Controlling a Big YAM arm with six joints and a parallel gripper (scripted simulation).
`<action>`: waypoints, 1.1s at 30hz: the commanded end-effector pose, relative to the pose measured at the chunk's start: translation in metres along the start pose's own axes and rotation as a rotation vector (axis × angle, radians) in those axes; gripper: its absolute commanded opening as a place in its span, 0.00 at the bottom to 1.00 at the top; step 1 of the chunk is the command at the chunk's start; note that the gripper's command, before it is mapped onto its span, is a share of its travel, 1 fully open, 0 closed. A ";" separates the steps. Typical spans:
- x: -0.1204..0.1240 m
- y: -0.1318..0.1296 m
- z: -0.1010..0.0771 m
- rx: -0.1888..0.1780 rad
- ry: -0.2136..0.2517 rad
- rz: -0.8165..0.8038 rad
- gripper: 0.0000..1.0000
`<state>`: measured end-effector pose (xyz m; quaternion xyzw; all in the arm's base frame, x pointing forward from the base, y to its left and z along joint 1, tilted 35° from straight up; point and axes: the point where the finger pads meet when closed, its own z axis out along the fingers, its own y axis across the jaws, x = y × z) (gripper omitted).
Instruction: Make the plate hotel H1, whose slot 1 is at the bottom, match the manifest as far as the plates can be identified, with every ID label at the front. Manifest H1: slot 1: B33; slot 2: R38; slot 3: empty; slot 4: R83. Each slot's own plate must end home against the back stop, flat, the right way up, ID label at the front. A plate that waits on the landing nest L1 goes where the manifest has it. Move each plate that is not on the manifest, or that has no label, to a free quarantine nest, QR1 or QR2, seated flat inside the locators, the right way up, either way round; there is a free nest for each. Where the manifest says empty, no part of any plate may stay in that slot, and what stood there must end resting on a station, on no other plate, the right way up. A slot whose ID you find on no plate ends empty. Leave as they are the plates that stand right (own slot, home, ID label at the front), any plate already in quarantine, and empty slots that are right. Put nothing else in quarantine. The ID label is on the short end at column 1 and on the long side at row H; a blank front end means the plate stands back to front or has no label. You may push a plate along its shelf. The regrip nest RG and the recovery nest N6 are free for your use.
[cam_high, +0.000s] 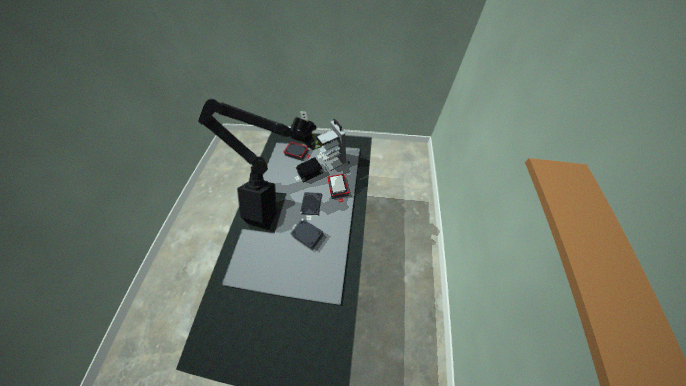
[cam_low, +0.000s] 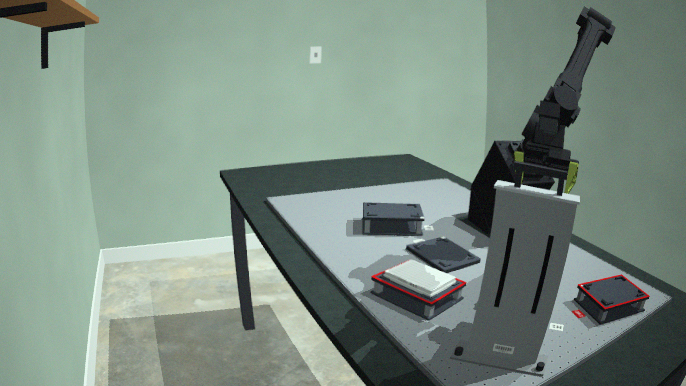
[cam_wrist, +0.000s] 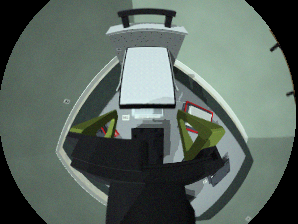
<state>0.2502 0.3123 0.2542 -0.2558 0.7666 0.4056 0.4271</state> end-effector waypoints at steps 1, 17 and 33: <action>-0.043 0.006 0.002 -0.011 -0.079 -0.028 1.00; -0.037 0.007 0.011 -0.012 -0.051 -0.016 1.00; -0.037 0.007 0.011 -0.012 -0.051 -0.016 0.86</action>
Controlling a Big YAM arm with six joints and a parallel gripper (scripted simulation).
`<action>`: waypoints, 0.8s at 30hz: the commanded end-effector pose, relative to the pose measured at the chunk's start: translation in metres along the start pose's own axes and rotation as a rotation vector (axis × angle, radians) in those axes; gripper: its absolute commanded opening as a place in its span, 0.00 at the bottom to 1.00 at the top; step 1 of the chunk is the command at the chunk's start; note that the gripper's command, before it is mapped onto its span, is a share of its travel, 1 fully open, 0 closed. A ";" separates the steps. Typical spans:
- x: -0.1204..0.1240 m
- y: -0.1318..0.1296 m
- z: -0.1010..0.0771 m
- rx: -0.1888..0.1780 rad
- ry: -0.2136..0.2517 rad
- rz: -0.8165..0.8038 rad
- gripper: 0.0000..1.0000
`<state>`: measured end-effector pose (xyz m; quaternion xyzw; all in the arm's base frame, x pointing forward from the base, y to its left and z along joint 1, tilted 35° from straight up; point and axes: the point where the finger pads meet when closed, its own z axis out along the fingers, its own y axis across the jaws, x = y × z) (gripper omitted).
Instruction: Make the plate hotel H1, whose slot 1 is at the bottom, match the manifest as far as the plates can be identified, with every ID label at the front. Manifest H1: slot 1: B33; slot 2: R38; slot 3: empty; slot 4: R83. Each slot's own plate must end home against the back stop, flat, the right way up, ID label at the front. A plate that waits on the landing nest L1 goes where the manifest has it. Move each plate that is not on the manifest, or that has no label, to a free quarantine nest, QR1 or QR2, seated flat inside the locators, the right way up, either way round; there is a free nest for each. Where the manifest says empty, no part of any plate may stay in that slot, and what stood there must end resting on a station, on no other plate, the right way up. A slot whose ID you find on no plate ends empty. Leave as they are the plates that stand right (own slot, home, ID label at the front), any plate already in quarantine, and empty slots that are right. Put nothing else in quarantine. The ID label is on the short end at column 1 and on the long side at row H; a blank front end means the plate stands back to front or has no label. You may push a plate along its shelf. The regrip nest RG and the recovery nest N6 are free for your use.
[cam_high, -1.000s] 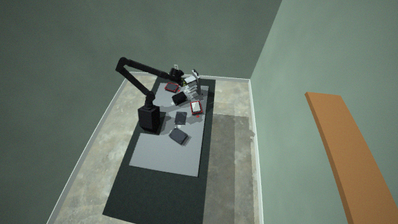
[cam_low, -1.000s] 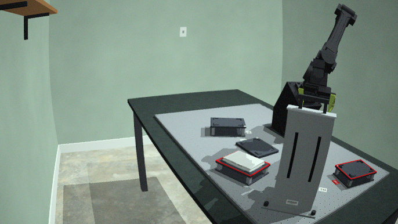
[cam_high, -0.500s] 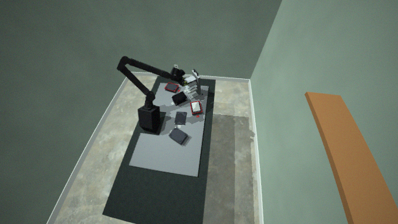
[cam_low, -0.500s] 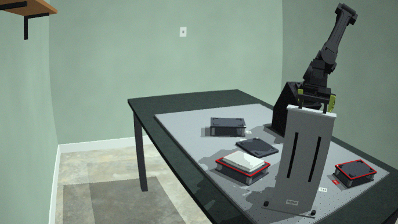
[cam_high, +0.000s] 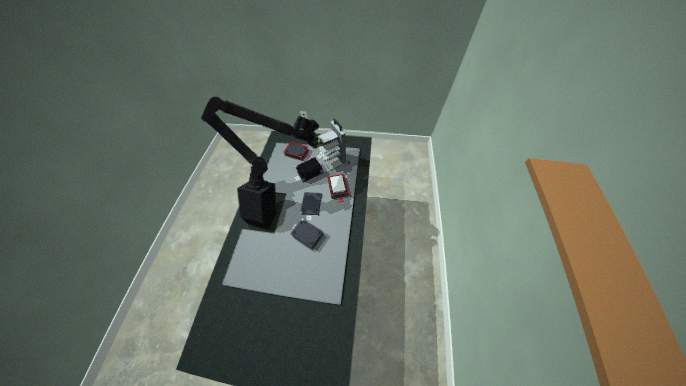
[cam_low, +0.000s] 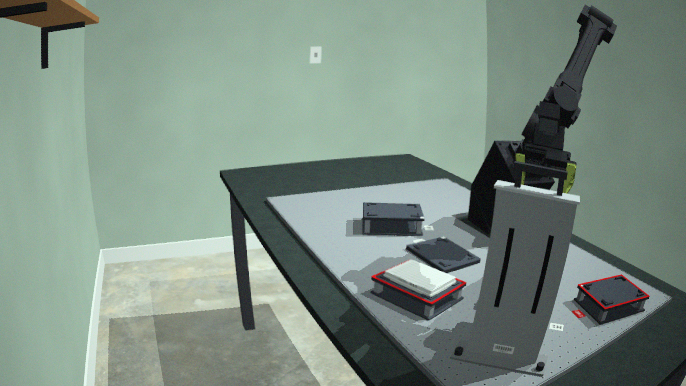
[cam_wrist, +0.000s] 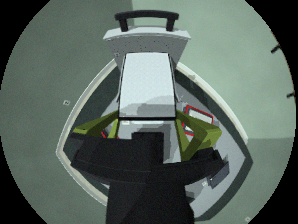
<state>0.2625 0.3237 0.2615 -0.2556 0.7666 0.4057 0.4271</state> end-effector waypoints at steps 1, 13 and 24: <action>-0.025 0.007 -0.002 -0.012 -0.050 -0.016 0.86; -0.029 0.004 -0.008 -0.010 -0.074 -0.027 0.86; 0.000 0.000 -0.017 0.001 -0.029 -0.013 0.86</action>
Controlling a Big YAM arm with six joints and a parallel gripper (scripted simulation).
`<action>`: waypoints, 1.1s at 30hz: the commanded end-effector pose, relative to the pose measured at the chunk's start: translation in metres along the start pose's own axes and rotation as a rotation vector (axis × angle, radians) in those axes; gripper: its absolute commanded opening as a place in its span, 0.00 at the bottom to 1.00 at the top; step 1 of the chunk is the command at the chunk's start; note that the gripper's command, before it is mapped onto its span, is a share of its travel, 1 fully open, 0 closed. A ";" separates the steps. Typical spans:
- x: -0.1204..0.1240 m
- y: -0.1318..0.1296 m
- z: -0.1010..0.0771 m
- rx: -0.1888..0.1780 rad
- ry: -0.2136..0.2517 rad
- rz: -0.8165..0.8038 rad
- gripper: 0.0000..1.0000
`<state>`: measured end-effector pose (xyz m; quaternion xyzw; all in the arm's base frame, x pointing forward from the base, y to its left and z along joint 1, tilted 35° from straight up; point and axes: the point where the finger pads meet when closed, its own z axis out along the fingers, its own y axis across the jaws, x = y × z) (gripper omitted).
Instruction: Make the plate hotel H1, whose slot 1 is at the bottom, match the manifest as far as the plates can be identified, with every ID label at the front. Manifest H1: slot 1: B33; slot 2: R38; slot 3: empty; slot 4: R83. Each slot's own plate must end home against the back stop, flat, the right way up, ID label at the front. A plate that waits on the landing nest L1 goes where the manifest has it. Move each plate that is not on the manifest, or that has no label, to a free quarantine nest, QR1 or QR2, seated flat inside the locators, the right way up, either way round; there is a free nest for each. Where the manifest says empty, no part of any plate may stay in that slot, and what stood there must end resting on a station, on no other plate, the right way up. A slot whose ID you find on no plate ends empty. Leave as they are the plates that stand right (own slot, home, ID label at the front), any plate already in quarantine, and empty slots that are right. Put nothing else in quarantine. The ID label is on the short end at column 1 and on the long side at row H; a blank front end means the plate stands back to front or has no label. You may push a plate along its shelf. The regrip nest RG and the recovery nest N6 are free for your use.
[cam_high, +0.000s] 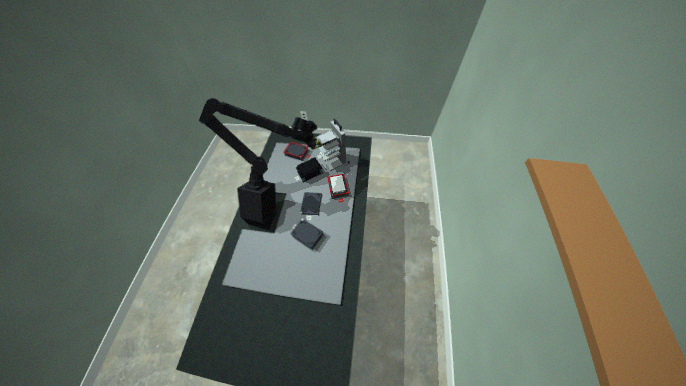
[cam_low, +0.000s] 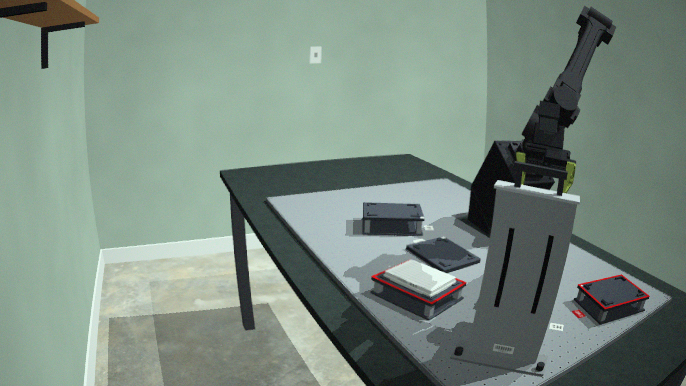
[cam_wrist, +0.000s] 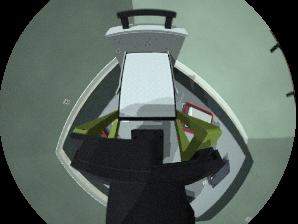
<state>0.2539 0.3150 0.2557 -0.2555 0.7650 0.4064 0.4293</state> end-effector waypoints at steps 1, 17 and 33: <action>-0.011 0.001 -0.009 0.001 -0.026 -0.012 0.86; 0.006 0.002 -0.021 0.000 -0.021 -0.009 0.86; 0.020 0.003 -0.034 -0.003 -0.018 -0.007 0.86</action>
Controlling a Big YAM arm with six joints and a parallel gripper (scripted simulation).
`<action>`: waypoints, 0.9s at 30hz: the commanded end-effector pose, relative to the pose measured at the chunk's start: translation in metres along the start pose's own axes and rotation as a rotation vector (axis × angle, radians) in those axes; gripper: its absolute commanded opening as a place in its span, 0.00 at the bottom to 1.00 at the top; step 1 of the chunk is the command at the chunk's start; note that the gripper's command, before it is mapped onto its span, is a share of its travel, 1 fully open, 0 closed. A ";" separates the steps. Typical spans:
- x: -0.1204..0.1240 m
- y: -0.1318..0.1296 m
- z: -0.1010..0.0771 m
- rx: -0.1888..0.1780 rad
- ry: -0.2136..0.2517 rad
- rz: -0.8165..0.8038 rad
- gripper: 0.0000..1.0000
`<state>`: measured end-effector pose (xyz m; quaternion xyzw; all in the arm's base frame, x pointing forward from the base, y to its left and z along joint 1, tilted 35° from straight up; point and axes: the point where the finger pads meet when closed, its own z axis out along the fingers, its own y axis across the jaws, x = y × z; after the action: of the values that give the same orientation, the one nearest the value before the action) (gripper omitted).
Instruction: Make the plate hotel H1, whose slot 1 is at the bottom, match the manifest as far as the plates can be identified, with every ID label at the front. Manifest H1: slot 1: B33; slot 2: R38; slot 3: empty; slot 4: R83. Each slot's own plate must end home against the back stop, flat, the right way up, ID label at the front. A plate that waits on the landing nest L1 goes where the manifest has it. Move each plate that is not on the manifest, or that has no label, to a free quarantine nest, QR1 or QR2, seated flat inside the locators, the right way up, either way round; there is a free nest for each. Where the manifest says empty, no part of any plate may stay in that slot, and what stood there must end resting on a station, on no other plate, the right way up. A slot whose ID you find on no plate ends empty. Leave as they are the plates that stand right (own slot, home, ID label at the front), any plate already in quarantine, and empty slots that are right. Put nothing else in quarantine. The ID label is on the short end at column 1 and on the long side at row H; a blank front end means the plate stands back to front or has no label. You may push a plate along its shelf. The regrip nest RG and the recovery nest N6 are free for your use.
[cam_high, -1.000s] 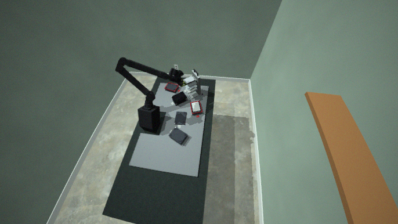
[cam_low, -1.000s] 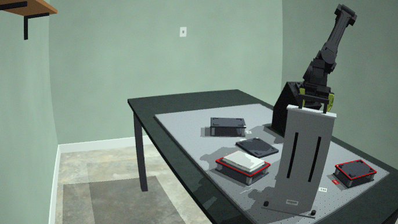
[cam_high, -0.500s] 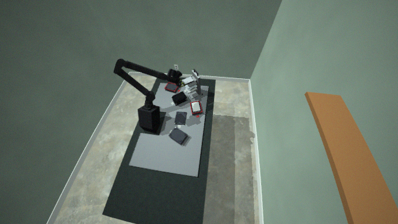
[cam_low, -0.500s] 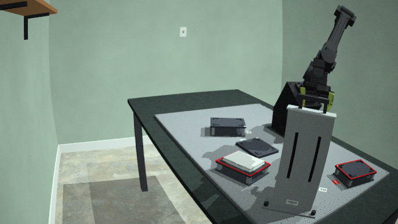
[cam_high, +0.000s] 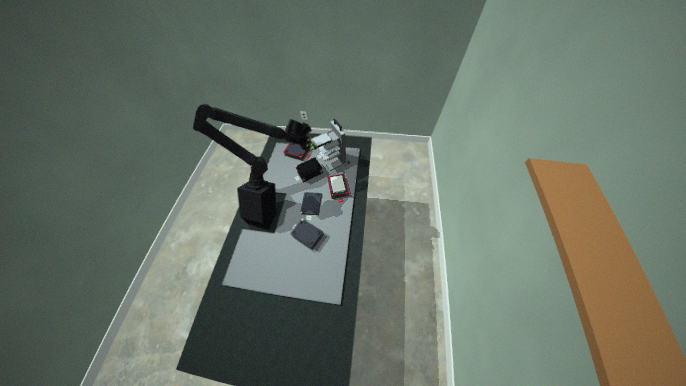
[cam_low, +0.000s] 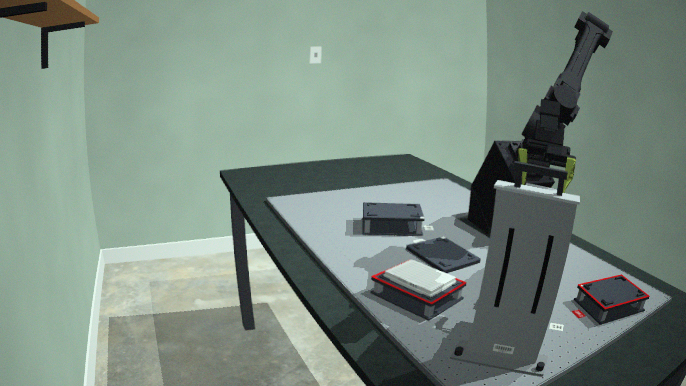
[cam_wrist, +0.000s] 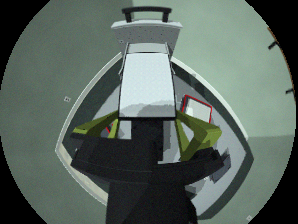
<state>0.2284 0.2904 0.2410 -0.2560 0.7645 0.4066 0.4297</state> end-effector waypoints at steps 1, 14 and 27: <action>-0.008 0.004 -0.007 -0.003 -0.022 -0.007 0.86; 0.000 0.006 -0.017 -0.007 -0.023 -0.008 0.86; 0.016 0.005 -0.027 -0.005 -0.014 -0.005 0.86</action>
<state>0.2086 0.2712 0.2303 -0.2558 0.7643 0.4064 0.4304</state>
